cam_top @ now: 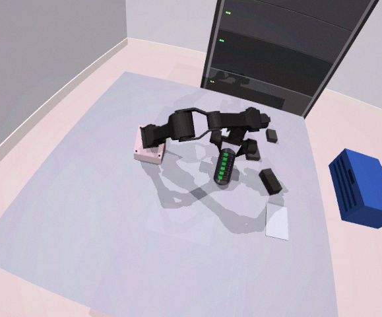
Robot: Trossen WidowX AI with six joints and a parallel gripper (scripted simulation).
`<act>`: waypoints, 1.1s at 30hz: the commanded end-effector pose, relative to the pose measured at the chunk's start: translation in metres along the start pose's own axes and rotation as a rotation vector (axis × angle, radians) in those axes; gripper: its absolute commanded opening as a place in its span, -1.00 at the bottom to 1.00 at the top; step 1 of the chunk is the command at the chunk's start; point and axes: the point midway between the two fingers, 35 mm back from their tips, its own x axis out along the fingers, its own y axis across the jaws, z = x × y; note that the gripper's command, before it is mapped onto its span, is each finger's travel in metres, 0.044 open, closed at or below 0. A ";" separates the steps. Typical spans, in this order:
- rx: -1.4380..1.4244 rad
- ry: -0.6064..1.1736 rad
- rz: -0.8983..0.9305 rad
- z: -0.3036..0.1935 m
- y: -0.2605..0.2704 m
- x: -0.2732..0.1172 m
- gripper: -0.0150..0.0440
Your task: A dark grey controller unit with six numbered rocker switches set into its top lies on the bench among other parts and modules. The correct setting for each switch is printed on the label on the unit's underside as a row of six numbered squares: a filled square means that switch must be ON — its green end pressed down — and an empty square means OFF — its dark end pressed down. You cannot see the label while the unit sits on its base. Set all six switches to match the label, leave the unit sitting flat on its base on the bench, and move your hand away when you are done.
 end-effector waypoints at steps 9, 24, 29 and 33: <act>0.002 -0.025 -0.007 -0.012 0.000 -0.008 0.64; 0.002 -0.056 -0.007 -0.023 0.000 -0.014 0.64; 0.002 -0.066 -0.007 -0.027 0.000 -0.016 0.64; 0.002 -0.074 -0.007 -0.031 0.000 -0.017 0.64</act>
